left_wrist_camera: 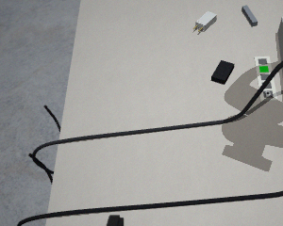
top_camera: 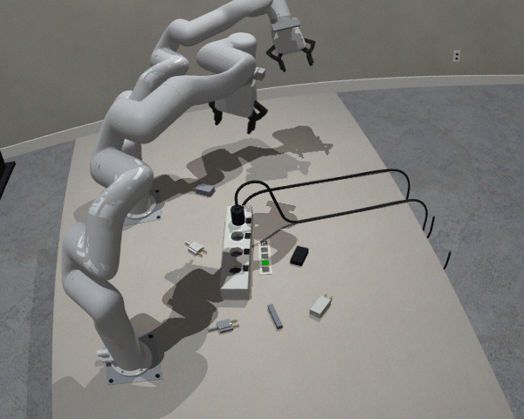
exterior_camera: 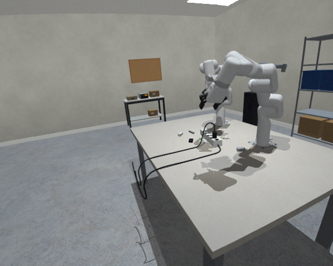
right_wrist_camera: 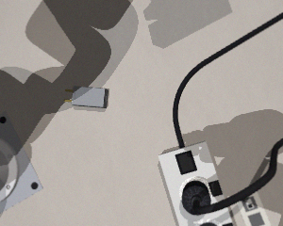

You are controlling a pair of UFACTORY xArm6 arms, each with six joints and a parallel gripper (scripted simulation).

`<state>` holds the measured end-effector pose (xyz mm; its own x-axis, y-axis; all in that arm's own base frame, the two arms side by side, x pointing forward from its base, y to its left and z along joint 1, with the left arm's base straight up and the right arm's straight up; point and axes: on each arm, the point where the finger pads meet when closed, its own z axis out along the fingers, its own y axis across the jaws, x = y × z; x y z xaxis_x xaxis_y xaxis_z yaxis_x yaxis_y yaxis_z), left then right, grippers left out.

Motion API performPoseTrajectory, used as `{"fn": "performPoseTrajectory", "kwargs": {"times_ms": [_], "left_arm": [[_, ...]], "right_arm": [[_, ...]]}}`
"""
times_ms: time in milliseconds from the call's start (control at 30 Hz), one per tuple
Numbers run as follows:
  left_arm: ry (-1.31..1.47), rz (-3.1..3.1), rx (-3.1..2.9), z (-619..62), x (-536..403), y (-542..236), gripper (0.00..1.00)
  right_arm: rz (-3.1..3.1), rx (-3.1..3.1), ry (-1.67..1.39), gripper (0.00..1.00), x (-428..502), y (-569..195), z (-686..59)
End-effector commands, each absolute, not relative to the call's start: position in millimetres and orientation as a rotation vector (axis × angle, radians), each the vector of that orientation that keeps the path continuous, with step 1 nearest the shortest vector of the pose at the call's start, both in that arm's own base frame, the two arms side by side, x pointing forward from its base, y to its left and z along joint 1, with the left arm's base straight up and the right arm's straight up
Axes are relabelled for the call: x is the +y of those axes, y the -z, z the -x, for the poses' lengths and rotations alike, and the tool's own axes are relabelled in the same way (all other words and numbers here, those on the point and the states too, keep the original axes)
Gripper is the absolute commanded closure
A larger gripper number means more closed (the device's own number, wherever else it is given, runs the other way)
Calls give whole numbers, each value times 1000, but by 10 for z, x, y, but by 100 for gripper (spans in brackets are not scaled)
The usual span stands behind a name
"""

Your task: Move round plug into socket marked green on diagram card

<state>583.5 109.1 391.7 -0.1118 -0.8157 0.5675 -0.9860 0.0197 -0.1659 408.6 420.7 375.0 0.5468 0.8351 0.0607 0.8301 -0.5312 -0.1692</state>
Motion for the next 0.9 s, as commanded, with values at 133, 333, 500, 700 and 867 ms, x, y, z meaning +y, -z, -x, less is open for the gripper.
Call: {"fn": "performPoseTrajectory", "kwargs": {"times_ms": [133,333,500,700,867], "left_arm": [[-765,-1850,-1992,-5835,1091,-3929,0],[-765,-1850,-1992,-5835,1091,-3929,0],[-765,-1850,-1992,-5835,1091,-3929,0],[-765,-1850,-1992,-5835,1091,-3929,0],[-765,-1850,-1992,-5835,1091,-3929,0]], "right_arm": [[2602,-1416,-37,0,4207,-3763,-4087],[2602,-1416,-37,0,4207,-3763,-4087],[2602,-1416,-37,0,4207,-3763,-4087],[2602,-1416,-37,99,4207,-3763,-4087],[2602,-1416,-37,99,4207,-3763,-4087]]}}
